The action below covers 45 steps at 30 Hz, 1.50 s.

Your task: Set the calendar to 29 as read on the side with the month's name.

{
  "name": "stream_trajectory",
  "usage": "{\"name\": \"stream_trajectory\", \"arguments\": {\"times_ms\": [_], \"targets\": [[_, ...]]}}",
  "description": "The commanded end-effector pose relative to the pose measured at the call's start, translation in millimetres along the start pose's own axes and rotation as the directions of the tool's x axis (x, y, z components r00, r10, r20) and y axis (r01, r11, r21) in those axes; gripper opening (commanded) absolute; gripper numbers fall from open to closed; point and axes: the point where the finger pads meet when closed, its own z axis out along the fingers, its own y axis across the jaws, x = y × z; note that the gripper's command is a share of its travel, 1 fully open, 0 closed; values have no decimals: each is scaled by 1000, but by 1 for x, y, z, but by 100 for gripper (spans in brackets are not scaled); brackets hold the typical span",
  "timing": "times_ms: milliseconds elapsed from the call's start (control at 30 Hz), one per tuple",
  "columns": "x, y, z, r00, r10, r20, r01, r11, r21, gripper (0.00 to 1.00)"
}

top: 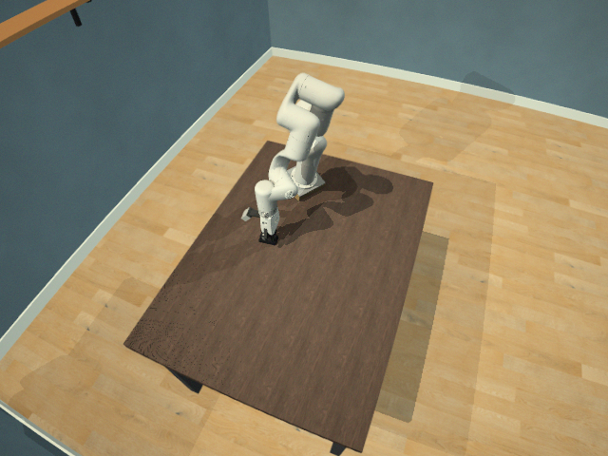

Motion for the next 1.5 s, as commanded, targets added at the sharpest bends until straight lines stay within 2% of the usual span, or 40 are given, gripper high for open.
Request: {"name": "stream_trajectory", "arguments": {"times_ms": [0,1467], "targets": [[1,-1,-1,1000,0,-1,0,1000,3,27],[1,-1,9,1000,0,-1,0,1000,3,27]]}}
